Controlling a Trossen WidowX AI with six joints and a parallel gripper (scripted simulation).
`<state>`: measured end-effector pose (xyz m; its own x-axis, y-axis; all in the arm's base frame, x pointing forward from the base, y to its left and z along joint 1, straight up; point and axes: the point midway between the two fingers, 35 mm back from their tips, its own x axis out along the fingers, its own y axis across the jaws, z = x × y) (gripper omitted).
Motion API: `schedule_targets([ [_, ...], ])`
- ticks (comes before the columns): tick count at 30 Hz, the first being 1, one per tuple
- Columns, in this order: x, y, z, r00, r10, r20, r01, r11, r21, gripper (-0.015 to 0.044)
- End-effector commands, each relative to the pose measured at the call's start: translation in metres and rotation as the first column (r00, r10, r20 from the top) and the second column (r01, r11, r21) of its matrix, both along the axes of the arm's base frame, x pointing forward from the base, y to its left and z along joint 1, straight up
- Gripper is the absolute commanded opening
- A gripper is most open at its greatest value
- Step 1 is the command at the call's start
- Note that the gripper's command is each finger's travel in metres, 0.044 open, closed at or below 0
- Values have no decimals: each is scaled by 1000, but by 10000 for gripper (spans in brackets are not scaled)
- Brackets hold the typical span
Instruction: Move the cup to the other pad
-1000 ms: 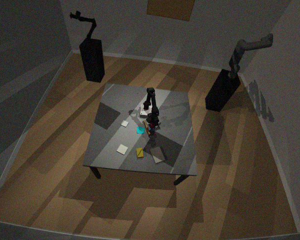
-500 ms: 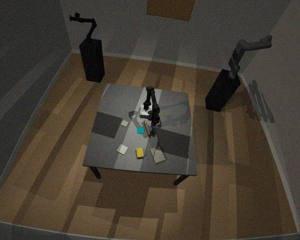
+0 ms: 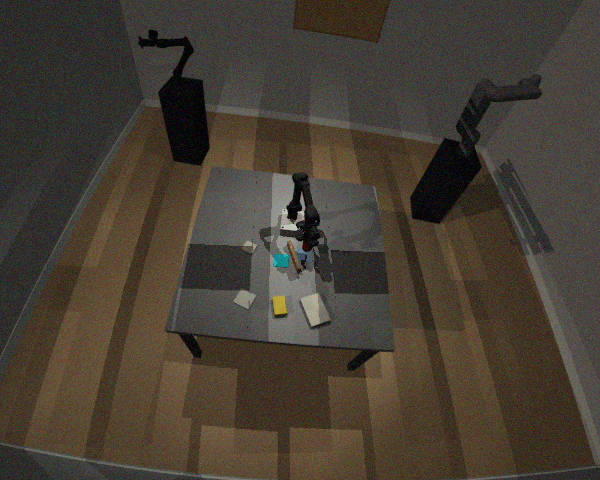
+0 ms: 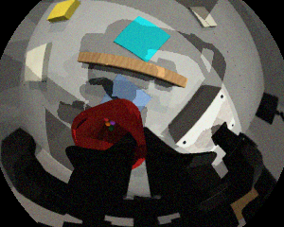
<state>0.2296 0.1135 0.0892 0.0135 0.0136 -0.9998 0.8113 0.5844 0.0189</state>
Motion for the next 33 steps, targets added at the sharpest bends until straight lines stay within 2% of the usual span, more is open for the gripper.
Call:
schedule_targets([
  [1, 0, 0, 0, 1000, 0, 0, 0, 1000, 0, 0],
  [33, 23, -42, 1, 1000, -4, 7, 4, 1000, -6, 0],
])
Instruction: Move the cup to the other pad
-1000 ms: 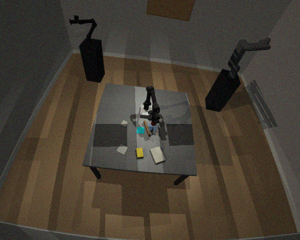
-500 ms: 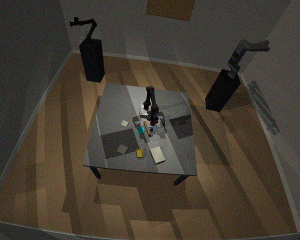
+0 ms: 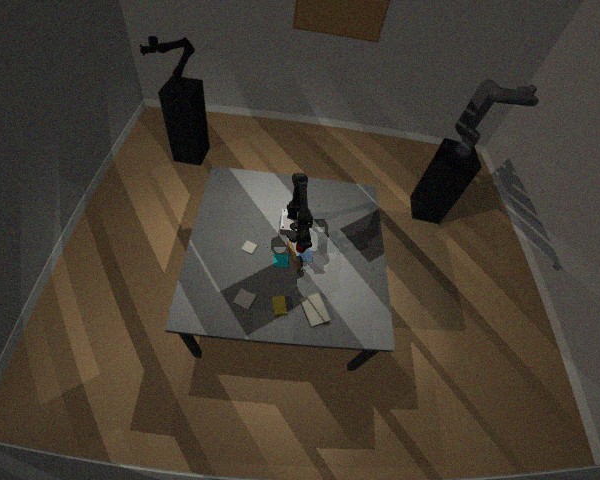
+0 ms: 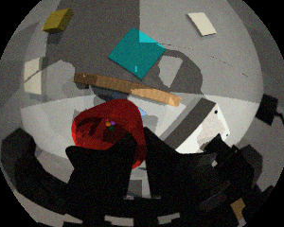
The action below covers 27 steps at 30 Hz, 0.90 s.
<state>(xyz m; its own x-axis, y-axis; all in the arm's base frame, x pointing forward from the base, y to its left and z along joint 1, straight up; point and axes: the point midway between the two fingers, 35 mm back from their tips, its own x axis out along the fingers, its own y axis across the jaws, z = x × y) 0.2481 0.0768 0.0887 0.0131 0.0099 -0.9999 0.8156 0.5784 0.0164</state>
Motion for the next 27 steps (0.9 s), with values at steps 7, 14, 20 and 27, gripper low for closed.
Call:
schedule_targets([
  [7, 11, -18, 2, 1000, 3, 8, -3, 1000, -4, 0],
  [14, 17, -30, 2, 1000, 3, 9, -3, 1000, -6, 0],
  [20, 23, -41, 2, 1000, 3, 10, -3, 1000, -7, 0],
  [27, 30, -54, 3, 1000, 3, 10, -3, 1000, -8, 0],
])
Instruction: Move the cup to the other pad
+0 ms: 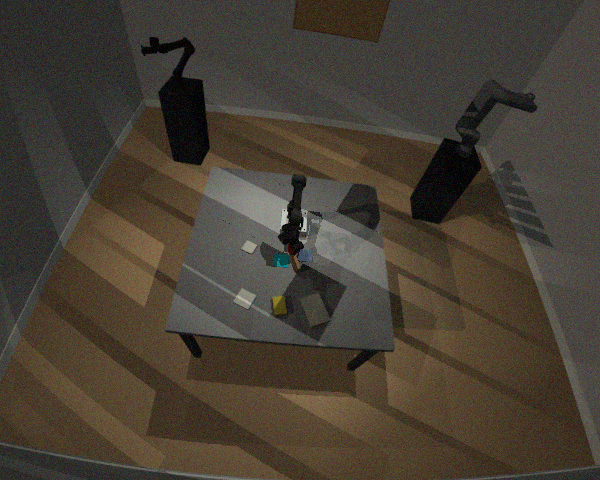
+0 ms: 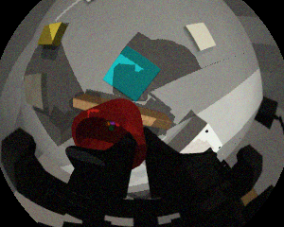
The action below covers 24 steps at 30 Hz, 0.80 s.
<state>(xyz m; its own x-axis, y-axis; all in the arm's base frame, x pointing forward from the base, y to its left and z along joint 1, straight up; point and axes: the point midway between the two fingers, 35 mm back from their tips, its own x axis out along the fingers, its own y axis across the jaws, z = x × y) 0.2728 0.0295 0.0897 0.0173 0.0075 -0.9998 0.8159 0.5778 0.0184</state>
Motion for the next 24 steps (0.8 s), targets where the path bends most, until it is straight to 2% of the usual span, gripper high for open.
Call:
schedule_targets([
  [1, 6, -8, 2, 1000, 4, 6, -4, 1000, -6, 0],
  [24, 32, -56, 7, 1000, 4, 9, -4, 1000, -11, 0],
])
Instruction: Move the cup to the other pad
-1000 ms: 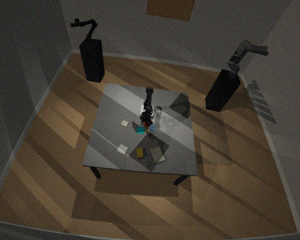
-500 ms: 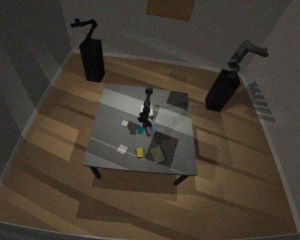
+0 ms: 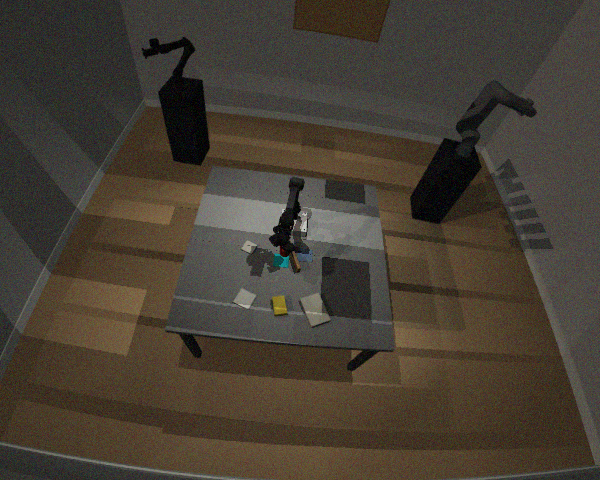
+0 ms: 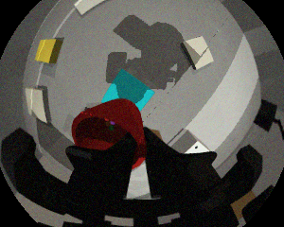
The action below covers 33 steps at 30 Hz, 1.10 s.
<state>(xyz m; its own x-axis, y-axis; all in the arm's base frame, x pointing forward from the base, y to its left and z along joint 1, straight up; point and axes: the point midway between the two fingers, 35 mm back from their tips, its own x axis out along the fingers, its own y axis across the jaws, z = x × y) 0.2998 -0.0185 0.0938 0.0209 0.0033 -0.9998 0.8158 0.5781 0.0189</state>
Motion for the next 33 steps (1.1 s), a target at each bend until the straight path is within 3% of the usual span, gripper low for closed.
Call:
schedule_targets([
  [1, 7, -11, 3, 1000, 4, 5, -4, 1000, -7, 0],
  [33, 11, -14, -38, 1000, 4, 5, -4, 1000, -8, 0],
])
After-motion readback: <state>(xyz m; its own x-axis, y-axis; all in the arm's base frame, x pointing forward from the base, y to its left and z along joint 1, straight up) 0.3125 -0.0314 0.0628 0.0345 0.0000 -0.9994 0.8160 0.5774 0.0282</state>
